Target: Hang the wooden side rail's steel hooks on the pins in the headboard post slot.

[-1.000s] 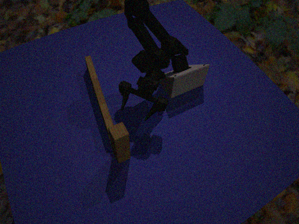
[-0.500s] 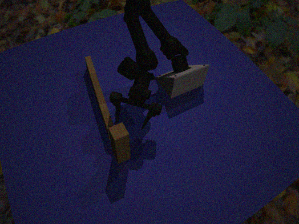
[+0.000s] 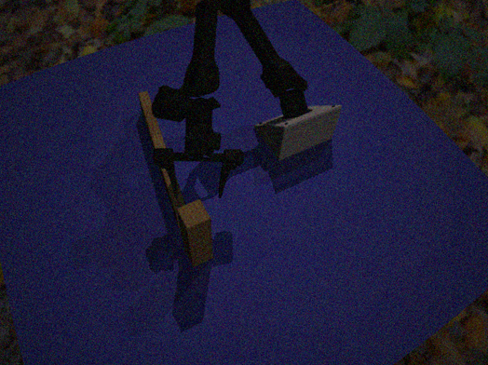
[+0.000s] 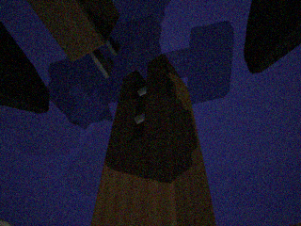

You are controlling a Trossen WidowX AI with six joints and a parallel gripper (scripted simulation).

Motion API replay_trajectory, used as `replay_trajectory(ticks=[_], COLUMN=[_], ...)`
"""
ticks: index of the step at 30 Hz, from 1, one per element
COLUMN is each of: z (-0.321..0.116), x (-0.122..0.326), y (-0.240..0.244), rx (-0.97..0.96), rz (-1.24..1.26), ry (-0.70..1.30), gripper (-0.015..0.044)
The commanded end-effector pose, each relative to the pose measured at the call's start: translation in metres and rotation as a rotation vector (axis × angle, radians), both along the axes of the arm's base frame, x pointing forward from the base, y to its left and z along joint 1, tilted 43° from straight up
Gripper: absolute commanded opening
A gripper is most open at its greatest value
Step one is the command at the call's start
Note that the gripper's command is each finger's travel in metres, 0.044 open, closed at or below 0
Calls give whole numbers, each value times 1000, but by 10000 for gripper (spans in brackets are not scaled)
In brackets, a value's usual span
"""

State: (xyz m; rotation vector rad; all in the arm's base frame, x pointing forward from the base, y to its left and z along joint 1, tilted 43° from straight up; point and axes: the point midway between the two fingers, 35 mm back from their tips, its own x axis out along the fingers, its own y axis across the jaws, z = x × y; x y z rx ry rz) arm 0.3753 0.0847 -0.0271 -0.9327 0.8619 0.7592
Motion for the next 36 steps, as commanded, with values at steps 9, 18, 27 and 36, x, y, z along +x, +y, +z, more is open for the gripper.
replay_trajectory(ticks=[9,18,27,36], z=[32,32,30,28], x=[0,0,3,15], y=[-4,-4,-6,-16], rx=[-4,-4,20,85], rz=[36,36,-105,-967], ry=[85,85,140,322], gripper=[440,440,440,440])
